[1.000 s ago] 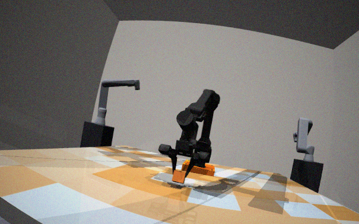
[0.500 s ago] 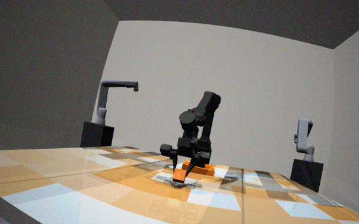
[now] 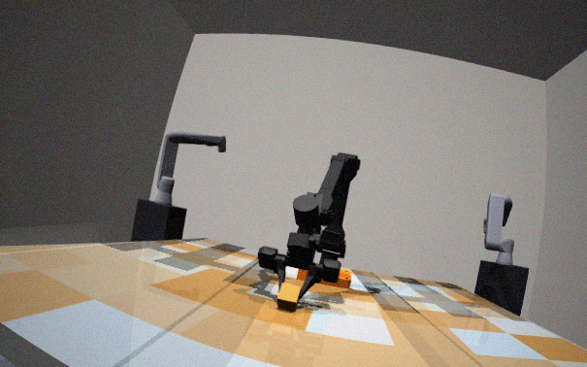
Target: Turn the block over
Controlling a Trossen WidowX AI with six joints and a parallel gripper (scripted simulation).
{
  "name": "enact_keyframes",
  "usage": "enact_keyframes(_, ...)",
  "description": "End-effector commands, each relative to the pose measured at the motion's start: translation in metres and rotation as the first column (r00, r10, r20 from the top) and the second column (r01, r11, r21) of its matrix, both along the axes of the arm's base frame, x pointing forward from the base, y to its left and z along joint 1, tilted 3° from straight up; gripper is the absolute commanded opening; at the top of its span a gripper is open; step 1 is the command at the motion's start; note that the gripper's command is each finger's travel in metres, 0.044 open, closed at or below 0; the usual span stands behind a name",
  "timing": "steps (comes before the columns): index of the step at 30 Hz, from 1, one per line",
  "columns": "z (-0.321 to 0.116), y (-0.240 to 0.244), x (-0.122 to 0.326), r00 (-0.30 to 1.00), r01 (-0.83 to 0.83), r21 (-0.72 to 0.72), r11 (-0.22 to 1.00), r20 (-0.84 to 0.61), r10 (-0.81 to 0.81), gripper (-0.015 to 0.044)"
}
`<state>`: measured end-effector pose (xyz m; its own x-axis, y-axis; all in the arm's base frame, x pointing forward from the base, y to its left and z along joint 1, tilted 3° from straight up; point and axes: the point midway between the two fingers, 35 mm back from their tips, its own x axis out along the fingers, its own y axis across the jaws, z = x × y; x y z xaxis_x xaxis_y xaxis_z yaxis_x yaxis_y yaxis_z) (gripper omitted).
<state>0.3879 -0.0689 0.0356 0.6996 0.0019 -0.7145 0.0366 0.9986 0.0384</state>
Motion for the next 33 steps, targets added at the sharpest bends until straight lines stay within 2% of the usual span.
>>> enact_keyframes(1, -0.004, 0.000, 0.000, 0.999, 0.004, 0.005, 1.000, 0.050, -0.005, 0.0000)
enact_keyframes(18, -0.008, 0.004, -0.013, 0.954, 0.009, -0.003, 1.000, 0.301, -0.008, 0.0000)
enact_keyframes(33, -0.004, 0.005, -0.014, 0.944, 0.010, -0.004, 1.000, 0.331, -0.008, 0.0000)
